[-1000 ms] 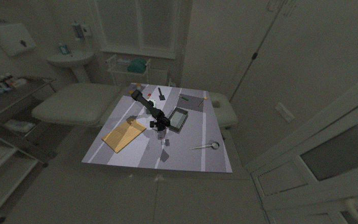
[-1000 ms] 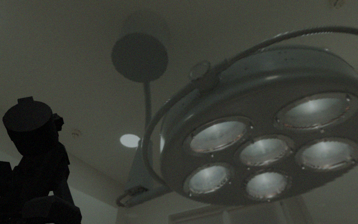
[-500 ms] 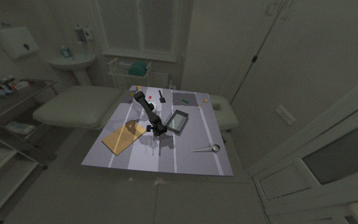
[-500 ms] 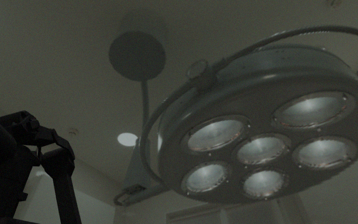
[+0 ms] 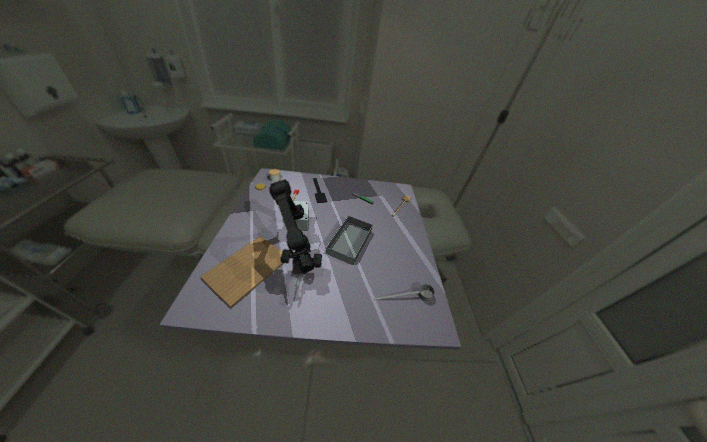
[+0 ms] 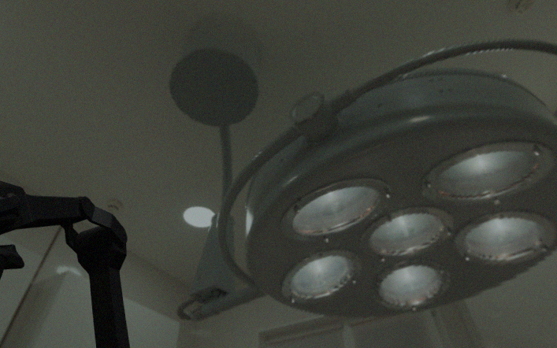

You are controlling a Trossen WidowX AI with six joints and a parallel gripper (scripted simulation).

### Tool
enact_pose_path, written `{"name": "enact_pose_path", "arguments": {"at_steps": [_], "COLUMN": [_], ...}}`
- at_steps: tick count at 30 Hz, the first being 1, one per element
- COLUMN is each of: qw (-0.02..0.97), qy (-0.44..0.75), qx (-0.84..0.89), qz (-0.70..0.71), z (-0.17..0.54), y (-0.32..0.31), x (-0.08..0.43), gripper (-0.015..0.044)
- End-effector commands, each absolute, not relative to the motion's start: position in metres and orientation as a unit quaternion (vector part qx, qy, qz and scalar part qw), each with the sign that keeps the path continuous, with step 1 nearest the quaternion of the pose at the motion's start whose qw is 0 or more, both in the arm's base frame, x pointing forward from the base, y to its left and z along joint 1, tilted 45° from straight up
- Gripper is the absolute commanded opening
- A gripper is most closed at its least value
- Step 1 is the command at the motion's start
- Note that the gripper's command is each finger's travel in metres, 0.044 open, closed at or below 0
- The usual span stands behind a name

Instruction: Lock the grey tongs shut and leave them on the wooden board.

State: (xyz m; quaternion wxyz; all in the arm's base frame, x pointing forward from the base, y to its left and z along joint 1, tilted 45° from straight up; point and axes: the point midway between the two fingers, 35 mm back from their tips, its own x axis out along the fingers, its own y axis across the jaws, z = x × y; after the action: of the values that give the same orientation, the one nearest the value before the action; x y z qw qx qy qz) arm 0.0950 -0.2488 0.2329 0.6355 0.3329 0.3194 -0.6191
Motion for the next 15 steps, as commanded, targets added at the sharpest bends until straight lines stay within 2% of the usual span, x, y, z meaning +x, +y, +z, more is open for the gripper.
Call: {"name": "enact_pose_path", "arguments": {"at_steps": [1, 15], "qw": [0.632, 0.607], "qy": [0.314, 0.289], "qx": [0.346, 0.397], "qz": [-0.619, -0.625], "z": [0.235, 0.232], "y": [-0.254, -0.270], "x": [0.086, 0.049], "gripper": [-0.0150, -0.0150]}}
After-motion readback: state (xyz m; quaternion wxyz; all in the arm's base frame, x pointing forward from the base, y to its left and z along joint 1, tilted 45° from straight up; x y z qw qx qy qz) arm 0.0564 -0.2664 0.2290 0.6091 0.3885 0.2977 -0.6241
